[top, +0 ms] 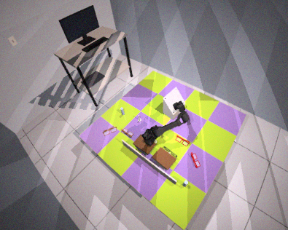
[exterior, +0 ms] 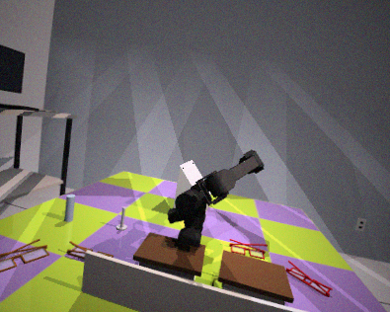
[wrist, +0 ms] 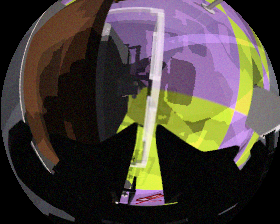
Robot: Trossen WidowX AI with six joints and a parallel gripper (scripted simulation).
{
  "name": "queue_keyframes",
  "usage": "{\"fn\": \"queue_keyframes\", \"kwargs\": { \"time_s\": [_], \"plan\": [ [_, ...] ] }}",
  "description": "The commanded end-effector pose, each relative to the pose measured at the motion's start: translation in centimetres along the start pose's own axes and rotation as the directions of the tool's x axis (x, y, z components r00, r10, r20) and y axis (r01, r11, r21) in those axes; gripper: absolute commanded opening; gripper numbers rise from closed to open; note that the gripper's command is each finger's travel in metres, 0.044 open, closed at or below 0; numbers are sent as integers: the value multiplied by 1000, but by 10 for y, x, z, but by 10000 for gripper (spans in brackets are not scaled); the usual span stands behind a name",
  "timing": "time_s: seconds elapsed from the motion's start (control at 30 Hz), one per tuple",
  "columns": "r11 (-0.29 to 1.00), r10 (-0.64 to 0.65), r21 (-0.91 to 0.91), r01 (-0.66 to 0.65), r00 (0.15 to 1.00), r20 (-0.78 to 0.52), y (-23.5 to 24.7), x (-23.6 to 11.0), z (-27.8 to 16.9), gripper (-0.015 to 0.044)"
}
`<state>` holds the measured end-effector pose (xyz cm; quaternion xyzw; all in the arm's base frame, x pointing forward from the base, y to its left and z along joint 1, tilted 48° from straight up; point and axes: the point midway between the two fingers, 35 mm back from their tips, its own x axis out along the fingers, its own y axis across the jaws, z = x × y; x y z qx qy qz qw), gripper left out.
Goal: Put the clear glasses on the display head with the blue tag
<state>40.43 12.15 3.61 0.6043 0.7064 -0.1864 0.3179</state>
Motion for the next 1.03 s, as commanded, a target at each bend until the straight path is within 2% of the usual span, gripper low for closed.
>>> {"fn": "queue_keyframes", "kwargs": {
  "time_s": [0.0,0.1,0.27,0.47,0.67,1.0],
  "plan": [
    [1000,0,-1,0,1000,0,0,0,0,107],
    [1000,0,0,0,1000,0,0,-3,0,107],
    [1000,-2,1,2,1000,-2,0,-35,1,107],
    [1000,-2,1,2,1000,-2,-4,-36,1,107],
    [1000,-3,2,3,1000,-1,-36,-43,1,107],
    [1000,-4,3,4,1000,-1,-57,-53,2,107]
  ]
}}
